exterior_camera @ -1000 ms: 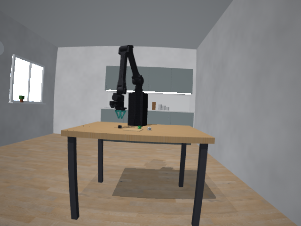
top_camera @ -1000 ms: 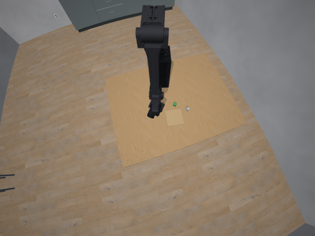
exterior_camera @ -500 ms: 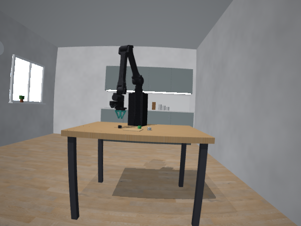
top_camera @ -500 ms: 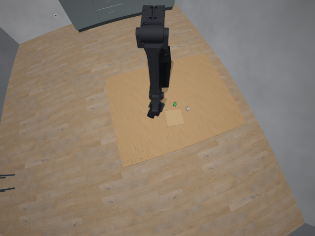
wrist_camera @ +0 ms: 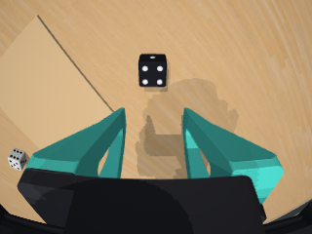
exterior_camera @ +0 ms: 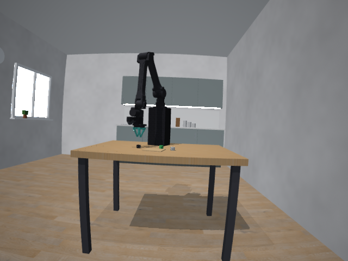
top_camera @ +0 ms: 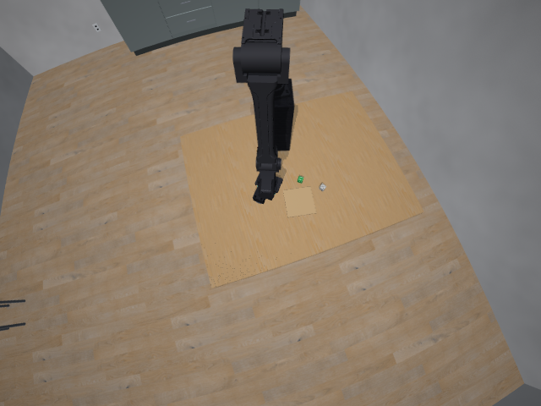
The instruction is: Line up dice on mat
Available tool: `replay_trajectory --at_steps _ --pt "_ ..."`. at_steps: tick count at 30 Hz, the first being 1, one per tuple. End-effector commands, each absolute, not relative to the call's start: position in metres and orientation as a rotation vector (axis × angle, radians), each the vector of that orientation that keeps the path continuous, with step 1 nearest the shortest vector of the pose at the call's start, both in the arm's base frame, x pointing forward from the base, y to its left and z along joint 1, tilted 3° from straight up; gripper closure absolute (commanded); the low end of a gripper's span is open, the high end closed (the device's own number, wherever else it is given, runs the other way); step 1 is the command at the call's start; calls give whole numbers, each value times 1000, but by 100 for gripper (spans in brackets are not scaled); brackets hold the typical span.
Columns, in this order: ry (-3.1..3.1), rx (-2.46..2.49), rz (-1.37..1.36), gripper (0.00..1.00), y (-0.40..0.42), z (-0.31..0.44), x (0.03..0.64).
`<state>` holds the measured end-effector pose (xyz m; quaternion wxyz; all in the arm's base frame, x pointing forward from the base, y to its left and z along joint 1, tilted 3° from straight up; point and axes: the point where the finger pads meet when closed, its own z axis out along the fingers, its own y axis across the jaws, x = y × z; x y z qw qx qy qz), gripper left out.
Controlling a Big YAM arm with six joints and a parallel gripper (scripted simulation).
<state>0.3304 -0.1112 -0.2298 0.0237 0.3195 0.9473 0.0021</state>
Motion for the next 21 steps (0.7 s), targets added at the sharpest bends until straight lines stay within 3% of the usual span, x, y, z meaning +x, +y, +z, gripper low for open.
replay_trajectory --at_steps 1,21 --pt "2895 991 9 61 -116 -226 342" --pt "2910 989 9 61 -112 -248 340"
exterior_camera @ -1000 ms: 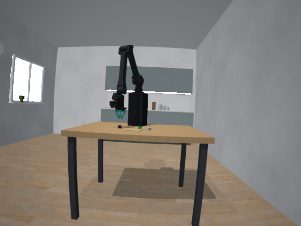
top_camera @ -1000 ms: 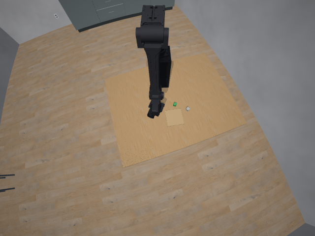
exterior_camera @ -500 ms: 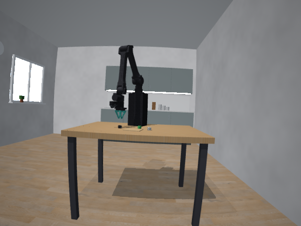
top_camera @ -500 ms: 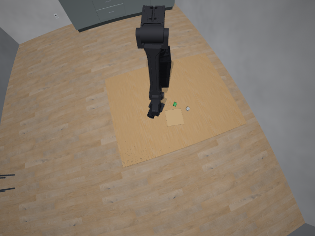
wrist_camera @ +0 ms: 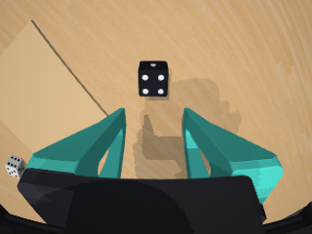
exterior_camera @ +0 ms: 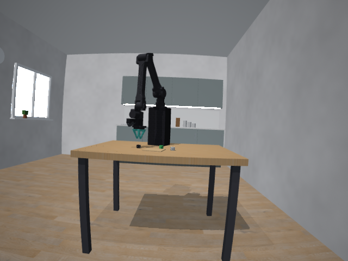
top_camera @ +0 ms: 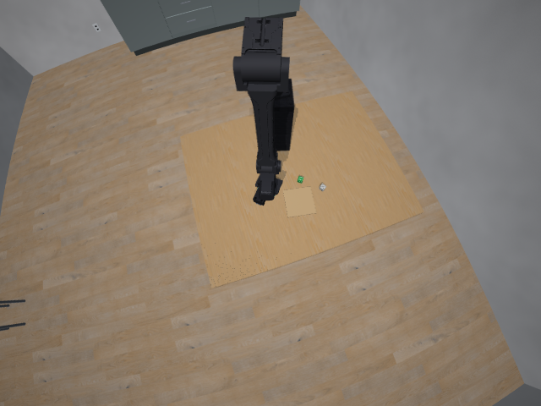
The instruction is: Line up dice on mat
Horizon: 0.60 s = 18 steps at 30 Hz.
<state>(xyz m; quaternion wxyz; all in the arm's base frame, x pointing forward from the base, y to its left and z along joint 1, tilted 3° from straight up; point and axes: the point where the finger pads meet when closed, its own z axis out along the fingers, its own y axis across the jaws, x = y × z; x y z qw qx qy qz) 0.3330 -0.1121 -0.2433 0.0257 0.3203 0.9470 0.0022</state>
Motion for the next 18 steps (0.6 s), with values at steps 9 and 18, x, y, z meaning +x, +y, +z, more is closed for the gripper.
replay_trajectory --at_steps 9,18 --pt "2914 984 9 61 -110 -261 340" --pt "2916 980 9 61 -109 -273 340"
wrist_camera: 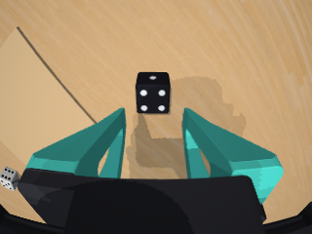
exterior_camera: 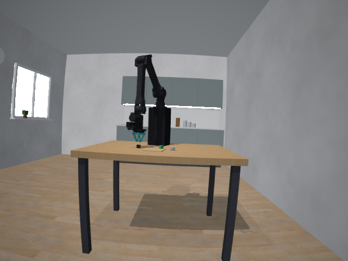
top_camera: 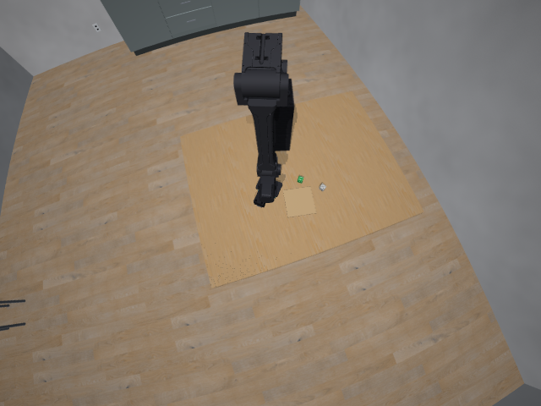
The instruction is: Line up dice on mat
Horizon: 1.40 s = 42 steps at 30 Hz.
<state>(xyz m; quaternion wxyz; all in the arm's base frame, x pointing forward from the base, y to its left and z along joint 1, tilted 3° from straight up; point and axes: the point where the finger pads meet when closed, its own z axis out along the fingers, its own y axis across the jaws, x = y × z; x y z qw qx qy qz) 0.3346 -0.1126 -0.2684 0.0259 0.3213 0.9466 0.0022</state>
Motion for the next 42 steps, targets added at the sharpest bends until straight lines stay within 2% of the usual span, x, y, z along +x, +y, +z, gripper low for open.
replay_trajectory --at_steps 1,42 --pt "2917 980 9 61 -109 -274 340" --pt "2906 975 9 61 -110 -278 344"
